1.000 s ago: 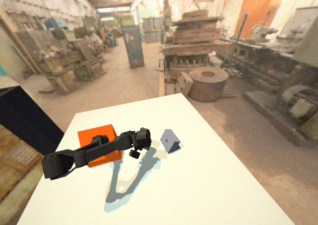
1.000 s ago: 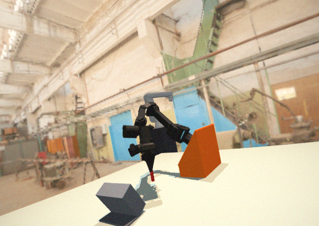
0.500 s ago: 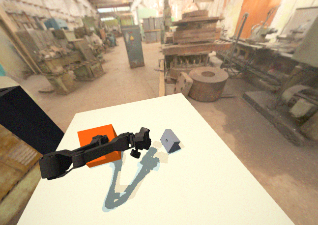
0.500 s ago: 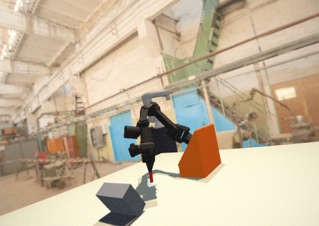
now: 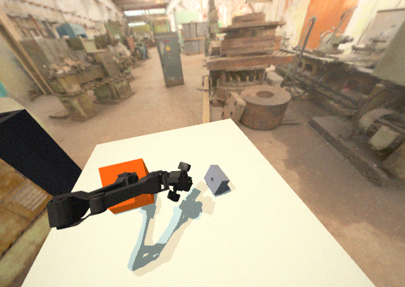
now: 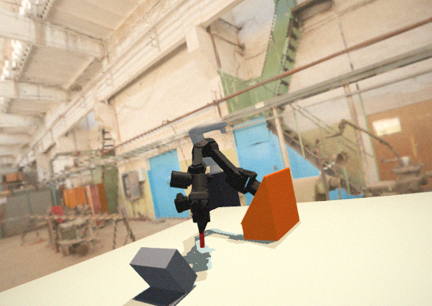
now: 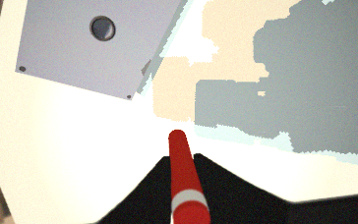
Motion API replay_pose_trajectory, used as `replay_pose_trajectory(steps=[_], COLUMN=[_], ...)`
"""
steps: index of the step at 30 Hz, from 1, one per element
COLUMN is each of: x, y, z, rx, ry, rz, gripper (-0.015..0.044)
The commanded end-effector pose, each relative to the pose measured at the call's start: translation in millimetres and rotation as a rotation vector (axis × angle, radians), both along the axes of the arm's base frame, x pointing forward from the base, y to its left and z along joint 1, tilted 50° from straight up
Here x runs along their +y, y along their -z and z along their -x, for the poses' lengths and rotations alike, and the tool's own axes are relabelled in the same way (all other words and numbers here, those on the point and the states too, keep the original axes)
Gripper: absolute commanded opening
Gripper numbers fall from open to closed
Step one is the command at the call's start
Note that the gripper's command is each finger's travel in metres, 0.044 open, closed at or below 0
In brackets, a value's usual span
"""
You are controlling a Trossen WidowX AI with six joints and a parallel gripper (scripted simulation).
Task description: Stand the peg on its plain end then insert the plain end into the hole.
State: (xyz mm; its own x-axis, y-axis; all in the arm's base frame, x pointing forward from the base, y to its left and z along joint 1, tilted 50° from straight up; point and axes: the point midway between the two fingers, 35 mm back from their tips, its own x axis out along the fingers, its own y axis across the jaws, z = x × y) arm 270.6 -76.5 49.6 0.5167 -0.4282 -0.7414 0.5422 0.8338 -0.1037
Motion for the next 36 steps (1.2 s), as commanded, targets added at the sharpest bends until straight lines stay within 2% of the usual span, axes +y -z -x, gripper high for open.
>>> replay_pose_trajectory(steps=[1,36], x=[0.5,5.5], y=[0.6,-12.8], z=[-0.6,-11.7], rx=[-0.023,-0.262], ry=[-0.019,-0.159], rz=[-0.005,-0.014], gripper=[0.0,0.0])
